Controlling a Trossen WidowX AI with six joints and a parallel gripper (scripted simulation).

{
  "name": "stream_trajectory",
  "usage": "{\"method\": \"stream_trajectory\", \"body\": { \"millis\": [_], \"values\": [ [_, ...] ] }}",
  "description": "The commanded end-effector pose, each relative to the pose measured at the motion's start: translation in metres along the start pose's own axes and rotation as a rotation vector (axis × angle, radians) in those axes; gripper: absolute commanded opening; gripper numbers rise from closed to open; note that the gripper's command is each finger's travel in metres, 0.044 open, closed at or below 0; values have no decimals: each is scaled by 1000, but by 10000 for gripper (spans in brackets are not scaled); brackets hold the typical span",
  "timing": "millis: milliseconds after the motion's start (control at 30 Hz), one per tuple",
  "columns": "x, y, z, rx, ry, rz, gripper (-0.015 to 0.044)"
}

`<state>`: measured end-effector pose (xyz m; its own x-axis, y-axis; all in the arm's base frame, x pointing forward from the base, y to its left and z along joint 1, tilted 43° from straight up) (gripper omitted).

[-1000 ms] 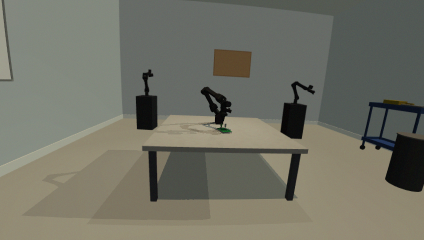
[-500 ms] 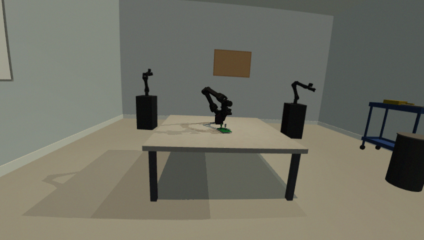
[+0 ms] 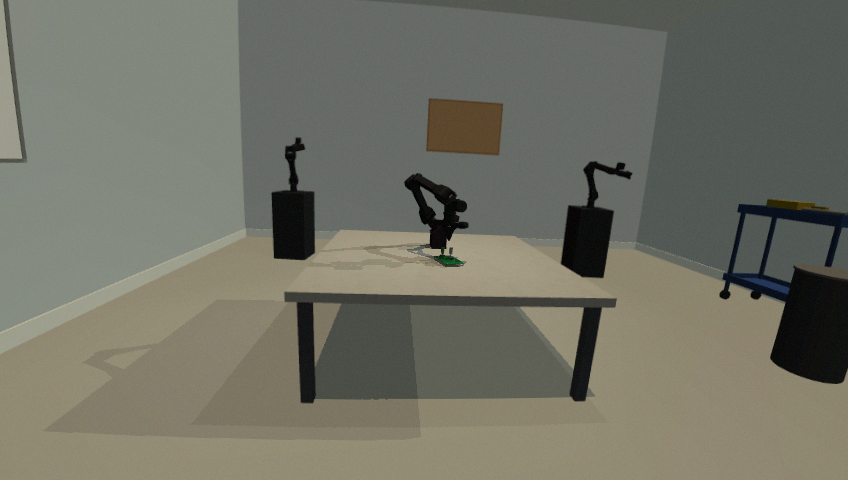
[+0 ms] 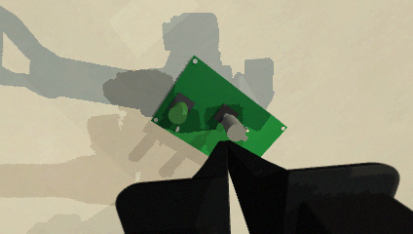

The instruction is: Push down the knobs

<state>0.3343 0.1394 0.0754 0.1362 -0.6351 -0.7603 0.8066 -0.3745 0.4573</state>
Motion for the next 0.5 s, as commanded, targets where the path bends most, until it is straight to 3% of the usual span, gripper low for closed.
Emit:
{"method": "stream_trajectory", "body": {
  "millis": [0,467],
  "values": [
    [1,0,-4,-124,-10,2,0],
    [-6,1,-13,-609,-20,1,0]
  ]
}}
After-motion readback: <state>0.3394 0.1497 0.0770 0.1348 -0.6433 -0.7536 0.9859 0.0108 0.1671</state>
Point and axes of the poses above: the point midway between the two fingers, 35 mm back from their tips, its own x axis out along the fingers, its own z axis across the jaws, y = z × x, the point moved 8 cm from there along -x, back along the fingers, and after that the axes turned 9 degrees about x, right-handed, at the moved point
